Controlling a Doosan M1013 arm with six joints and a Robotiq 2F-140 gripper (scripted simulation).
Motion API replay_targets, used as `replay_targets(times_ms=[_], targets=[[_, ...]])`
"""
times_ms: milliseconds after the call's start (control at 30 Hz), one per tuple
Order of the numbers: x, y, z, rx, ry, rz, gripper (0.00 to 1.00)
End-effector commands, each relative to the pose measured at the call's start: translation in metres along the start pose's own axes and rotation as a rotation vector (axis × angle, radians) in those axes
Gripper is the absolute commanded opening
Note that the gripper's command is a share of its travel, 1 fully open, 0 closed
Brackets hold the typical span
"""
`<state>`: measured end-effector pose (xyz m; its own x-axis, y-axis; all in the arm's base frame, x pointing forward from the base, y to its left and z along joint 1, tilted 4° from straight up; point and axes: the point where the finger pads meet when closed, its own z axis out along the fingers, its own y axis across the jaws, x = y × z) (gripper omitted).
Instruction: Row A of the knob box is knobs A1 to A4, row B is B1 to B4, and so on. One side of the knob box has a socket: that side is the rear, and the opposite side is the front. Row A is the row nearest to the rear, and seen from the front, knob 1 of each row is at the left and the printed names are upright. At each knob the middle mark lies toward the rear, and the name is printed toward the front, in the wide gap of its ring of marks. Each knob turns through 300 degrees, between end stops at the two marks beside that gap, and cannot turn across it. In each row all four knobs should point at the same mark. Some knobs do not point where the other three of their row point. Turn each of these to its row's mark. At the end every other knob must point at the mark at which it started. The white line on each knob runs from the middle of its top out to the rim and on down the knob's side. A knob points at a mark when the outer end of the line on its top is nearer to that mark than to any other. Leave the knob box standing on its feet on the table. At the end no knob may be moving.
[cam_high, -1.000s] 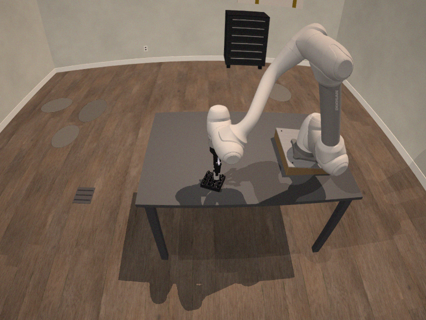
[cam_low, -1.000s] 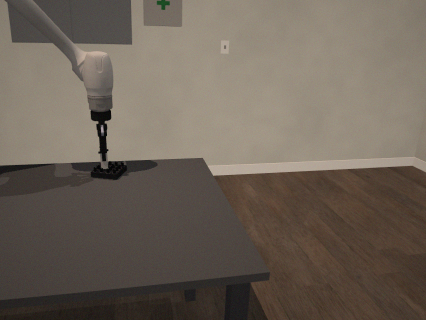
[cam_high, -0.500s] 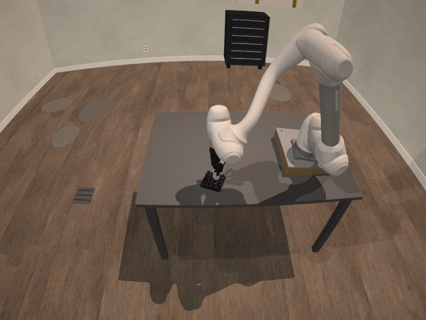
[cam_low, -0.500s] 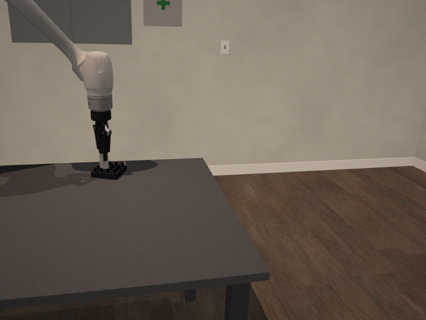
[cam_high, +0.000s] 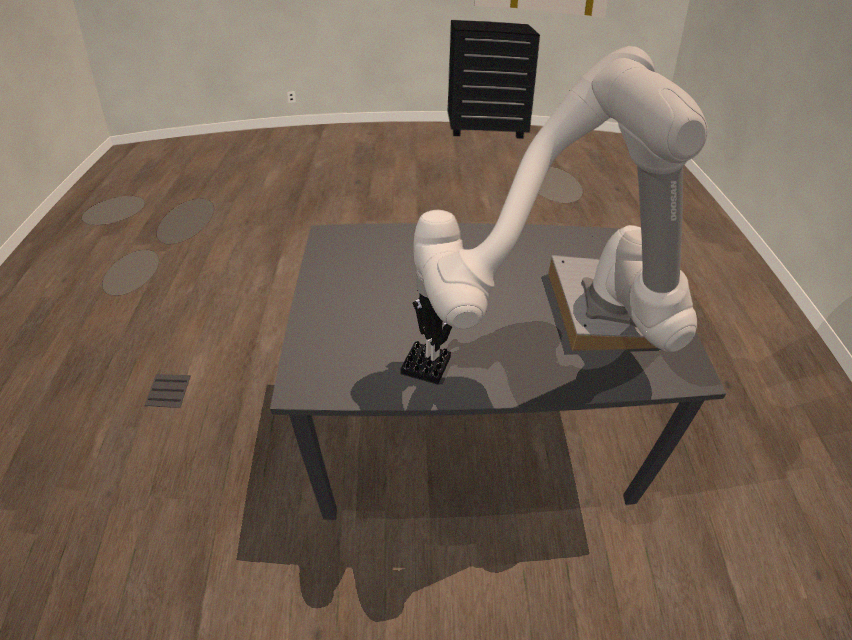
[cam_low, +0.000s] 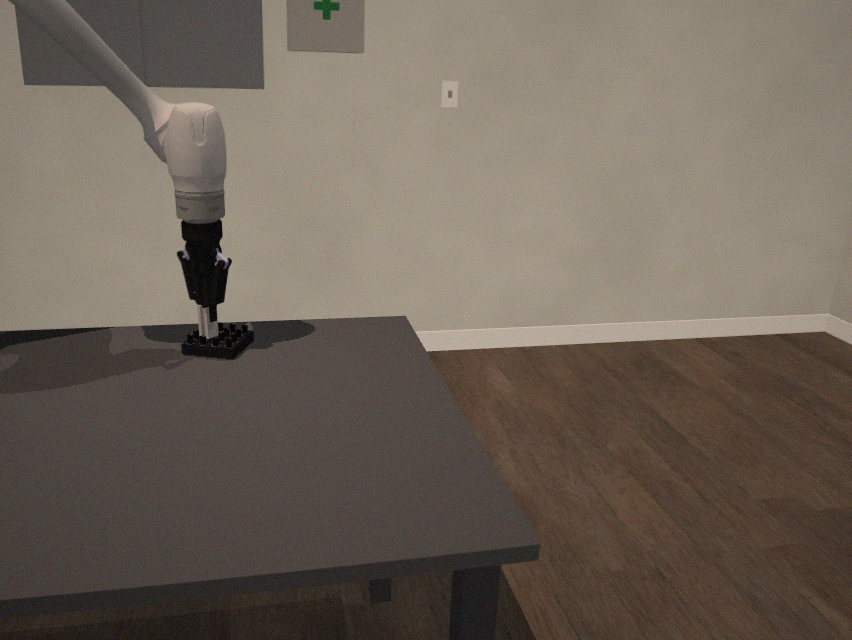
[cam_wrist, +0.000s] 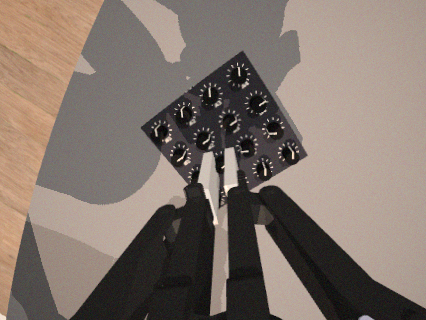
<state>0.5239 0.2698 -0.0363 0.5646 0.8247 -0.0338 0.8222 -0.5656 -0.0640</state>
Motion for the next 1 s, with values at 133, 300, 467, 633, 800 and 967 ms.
replay_targets(times_ms=[133,300,467,633,800,967], targets=[[0.0000,0.0000,-0.0001,0.004,0.003,-0.137,0.05],[0.0000,0.0000,-0.0001,0.003,0.003,-0.229,0.05],[0.0000,0.0000,-0.0001,0.003,0.003,-0.290,0.05],[0.0000,0.0000,-0.0001,0.003,0.003,-0.340,0.05],[0.0000,0.0000,-0.0001,0.003,0.003,-0.387,0.05],[0.0000,0.0000,-0.0001,0.003,0.003,-0.416,0.05]])
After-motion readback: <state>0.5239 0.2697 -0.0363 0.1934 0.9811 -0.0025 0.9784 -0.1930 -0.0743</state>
